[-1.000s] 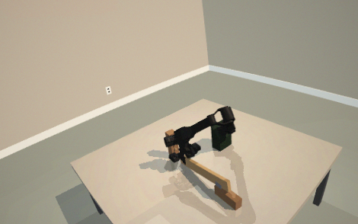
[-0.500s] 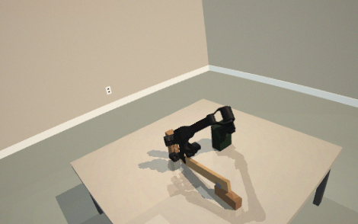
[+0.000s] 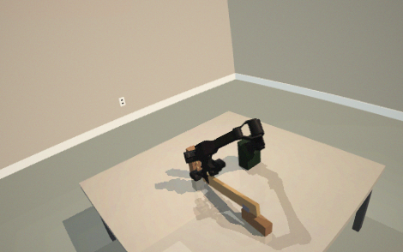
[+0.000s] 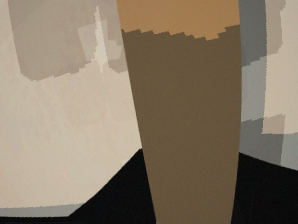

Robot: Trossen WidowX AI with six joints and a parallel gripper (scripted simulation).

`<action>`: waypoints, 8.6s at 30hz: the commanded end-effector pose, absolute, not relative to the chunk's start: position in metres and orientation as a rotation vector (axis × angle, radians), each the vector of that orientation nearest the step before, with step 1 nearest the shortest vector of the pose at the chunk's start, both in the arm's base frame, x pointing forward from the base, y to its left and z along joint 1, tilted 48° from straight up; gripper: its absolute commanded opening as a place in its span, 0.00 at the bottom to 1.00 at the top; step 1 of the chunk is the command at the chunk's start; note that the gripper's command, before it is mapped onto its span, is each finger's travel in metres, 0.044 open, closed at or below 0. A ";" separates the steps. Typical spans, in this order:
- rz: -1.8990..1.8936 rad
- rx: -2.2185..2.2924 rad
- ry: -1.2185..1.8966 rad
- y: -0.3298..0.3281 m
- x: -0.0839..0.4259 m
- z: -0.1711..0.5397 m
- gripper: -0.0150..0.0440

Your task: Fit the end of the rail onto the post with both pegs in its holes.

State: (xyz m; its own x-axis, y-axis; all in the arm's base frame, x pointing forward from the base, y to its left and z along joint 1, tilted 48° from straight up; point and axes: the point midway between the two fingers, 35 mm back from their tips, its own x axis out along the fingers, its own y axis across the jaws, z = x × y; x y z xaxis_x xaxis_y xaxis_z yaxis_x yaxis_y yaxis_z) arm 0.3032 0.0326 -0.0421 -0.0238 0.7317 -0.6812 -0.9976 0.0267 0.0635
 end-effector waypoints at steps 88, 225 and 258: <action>1.477 -0.531 0.633 0.003 0.306 -0.015 0.25; 1.476 -0.532 0.633 -0.017 0.303 -0.035 0.25; 1.476 -0.533 0.634 -0.024 0.303 -0.041 0.25</action>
State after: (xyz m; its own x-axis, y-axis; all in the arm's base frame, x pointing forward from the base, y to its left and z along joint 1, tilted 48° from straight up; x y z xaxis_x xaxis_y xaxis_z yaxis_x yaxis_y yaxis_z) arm 0.3022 -0.0201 -0.0409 -0.0171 0.7365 -0.6762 -0.9979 0.0295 0.0573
